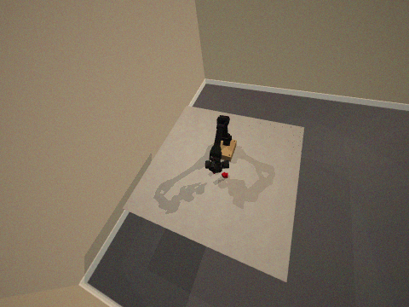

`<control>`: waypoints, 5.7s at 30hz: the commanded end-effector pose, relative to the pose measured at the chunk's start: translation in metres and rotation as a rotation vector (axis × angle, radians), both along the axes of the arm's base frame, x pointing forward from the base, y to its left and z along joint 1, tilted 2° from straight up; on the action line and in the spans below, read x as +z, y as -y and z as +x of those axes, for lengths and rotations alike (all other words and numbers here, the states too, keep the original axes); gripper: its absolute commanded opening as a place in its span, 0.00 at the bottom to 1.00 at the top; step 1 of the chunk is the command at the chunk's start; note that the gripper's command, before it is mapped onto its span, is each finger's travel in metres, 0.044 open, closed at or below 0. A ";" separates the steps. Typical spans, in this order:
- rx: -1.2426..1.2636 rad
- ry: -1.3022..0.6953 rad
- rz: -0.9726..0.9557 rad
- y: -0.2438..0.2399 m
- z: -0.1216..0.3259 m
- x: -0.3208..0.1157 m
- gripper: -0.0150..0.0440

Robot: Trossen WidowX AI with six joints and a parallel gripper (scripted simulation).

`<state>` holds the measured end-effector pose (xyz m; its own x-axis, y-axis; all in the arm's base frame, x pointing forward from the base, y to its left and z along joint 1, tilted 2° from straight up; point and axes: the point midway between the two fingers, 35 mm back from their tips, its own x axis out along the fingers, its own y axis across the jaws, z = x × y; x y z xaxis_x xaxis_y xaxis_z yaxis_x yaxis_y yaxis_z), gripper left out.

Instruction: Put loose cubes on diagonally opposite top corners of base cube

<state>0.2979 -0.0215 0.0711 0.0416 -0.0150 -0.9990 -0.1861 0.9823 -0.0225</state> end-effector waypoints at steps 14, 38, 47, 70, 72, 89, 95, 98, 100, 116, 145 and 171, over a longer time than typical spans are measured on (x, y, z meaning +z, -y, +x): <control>0.660 -0.006 -0.031 0.038 -0.021 0.021 0.70; 0.660 -0.007 -0.031 0.040 -0.017 -0.062 0.70; 0.660 -0.007 -0.031 0.040 -0.017 -0.077 0.70; 0.631 0.016 -0.054 0.040 -0.012 -0.084 0.43; 0.632 0.015 -0.053 0.040 -0.011 -0.080 0.43; 0.644 0.007 -0.044 0.040 -0.010 -0.039 0.43; 0.648 0.003 -0.041 0.040 -0.012 -0.024 0.43; 0.650 0.002 -0.039 0.040 -0.013 -0.016 0.43; 0.651 0.001 -0.038 0.040 -0.014 -0.011 0.43; 0.642 -0.006 -0.030 0.037 -0.021 0.021 0.43; -0.124 0.009 0.006 -0.028 -0.012 0.014 0.43; -0.786 0.013 0.042 -0.082 -0.015 0.006 0.43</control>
<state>0.2827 0.0587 0.0778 0.0441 -0.0048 -0.9990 0.5324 0.8463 0.0194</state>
